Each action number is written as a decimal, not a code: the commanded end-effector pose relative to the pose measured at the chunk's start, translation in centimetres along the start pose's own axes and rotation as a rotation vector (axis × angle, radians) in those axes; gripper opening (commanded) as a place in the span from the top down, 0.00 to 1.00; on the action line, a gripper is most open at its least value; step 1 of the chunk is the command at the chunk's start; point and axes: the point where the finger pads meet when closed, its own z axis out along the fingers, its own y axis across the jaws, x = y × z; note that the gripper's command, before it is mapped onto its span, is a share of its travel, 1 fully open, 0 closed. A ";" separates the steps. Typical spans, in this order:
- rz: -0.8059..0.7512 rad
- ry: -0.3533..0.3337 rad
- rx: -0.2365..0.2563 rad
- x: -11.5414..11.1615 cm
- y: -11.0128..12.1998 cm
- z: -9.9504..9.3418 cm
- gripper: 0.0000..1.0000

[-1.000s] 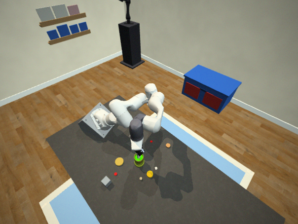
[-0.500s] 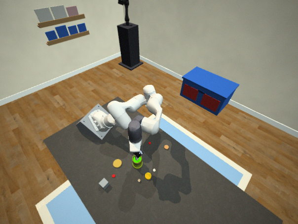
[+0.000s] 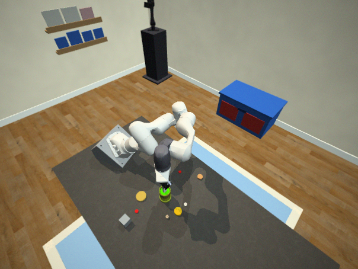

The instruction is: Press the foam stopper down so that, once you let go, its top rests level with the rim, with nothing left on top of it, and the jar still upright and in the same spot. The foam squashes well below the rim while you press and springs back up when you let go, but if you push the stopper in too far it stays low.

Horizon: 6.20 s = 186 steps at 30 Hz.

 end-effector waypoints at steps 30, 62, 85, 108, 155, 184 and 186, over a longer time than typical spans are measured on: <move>0.012 -0.021 -0.015 -0.1 0.3 -2.7 1.00; 0.012 -0.020 -0.015 0.3 -0.2 -6.1 1.00; 0.012 -0.020 -0.015 0.3 -0.2 -5.8 1.00; 0.012 -0.020 -0.015 0.2 -0.1 -3.1 1.00; 0.012 -0.021 -0.015 0.0 0.1 -1.9 1.00; 0.012 -0.021 -0.015 -0.3 0.4 -0.3 1.00; 0.012 -0.021 -0.015 -0.3 0.5 -0.2 1.00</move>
